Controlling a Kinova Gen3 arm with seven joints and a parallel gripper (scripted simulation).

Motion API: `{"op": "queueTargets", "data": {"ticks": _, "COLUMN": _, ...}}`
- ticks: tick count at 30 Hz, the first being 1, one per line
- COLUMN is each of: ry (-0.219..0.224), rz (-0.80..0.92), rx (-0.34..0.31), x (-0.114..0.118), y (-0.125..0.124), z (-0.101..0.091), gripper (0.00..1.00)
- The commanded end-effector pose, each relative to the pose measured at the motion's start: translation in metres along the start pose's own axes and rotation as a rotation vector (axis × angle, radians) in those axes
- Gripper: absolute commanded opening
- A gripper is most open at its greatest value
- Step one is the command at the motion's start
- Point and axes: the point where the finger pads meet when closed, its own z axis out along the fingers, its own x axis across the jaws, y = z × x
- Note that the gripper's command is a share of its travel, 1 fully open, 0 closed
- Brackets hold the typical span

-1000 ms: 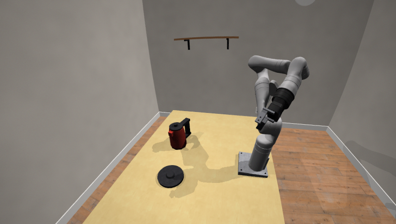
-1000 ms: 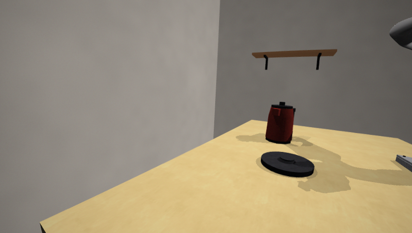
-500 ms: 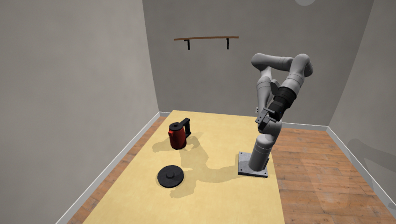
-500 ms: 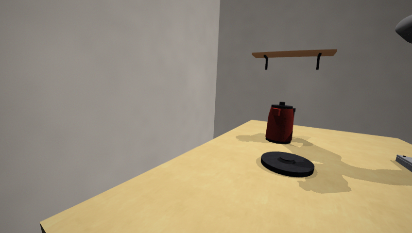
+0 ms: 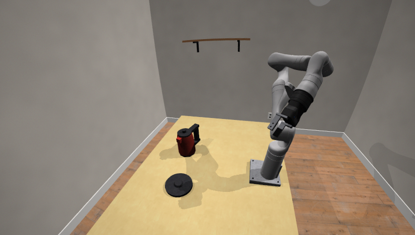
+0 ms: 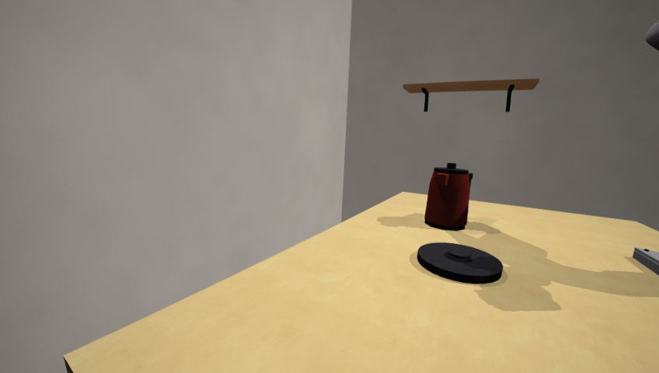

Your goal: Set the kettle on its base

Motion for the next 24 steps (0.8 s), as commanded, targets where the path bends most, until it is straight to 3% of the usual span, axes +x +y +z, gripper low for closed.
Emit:
{"op": "queueTargets", "data": {"ticks": 1, "ry": 0.021, "rz": 0.034, "rx": 0.023, "x": -0.001, "y": 0.001, "z": 0.001, "gripper": 1.00}}
{"op": "queueTargets", "data": {"ticks": 24, "ry": 0.148, "rz": 0.370, "rx": 0.135, "x": -0.009, "y": 0.012, "z": 0.004, "gripper": 1.00}}
